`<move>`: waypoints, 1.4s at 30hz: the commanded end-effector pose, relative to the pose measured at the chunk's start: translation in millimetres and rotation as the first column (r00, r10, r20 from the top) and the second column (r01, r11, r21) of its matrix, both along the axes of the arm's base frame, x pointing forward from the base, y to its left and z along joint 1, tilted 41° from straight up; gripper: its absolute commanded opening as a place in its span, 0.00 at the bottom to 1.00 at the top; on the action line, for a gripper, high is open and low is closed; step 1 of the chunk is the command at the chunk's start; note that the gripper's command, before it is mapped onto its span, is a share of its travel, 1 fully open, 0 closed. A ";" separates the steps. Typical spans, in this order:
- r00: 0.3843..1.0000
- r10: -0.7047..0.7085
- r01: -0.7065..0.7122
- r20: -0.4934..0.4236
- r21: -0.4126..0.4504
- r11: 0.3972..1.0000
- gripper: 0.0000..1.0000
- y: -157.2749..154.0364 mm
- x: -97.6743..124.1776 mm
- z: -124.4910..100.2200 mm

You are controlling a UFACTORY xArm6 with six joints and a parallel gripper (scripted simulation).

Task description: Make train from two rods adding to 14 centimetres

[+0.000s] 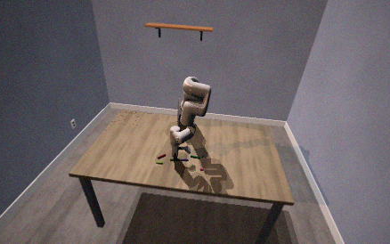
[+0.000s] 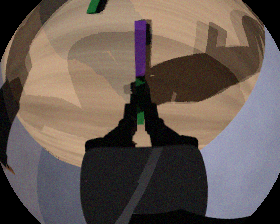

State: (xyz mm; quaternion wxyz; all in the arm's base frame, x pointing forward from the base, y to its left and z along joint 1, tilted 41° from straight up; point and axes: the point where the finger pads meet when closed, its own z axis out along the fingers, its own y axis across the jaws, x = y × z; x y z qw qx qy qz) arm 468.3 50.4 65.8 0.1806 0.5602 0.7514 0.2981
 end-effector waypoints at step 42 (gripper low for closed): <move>1.000 0.000 0.000 0.001 0.000 1.000 0.24 -0.2 0.3 0.7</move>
